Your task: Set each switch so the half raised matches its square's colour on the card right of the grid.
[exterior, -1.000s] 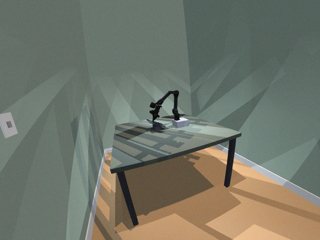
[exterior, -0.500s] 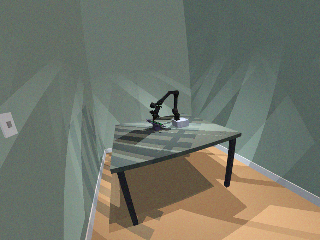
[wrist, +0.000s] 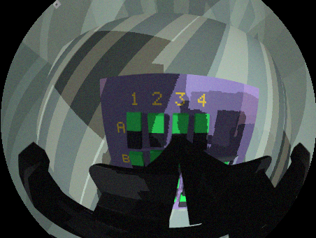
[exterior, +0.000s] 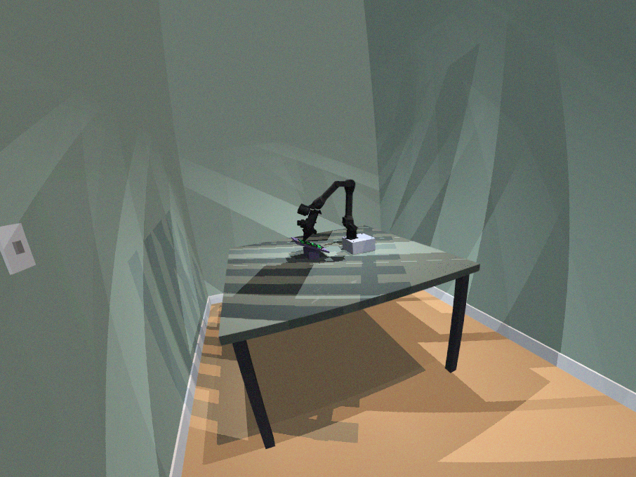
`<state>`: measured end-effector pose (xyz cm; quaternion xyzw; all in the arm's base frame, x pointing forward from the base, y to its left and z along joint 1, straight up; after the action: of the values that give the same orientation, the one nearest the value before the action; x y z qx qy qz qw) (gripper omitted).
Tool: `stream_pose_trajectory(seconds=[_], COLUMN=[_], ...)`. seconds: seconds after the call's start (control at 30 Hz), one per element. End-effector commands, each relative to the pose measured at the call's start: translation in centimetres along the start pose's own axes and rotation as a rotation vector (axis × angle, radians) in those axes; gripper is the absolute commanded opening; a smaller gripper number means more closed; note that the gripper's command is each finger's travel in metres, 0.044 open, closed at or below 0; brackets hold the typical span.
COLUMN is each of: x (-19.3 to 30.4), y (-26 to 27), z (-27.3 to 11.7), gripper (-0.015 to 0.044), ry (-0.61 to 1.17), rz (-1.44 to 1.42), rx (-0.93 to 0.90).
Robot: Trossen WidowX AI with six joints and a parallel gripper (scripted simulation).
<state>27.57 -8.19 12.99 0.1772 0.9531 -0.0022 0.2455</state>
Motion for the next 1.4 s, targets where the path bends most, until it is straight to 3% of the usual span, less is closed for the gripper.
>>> stream_pose_trajectory(seconds=[0.0,0.2,0.33,0.53,0.73,1.37], x=[-0.1,-0.4,-0.3,3.9,4.3,4.3], y=[0.0,0.1,0.1,1.5,1.4,1.4], z=[-0.2,-6.4,-6.4,-6.5,-3.0,-1.0], gripper=[0.0000,0.0000,0.0000,0.0000,0.0000,0.0000], ry=[0.001,0.029,0.029,0.032,0.005,0.005], rz=[0.000,0.007,0.007,0.007,0.007,0.007], rx=[0.000,0.009,0.009,0.008,0.003,0.003])
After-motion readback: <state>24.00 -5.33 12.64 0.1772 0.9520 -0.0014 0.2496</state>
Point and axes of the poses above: the point midway between the two fingers, 35 mm back from their tips, its own z axis out along the fingers, its own y axis across the jaws, x = y × z, the point moved 7 cm from there along -z, back along the fingers, and after that the axes turned 10 degrees about z, right-handed, at the moved point
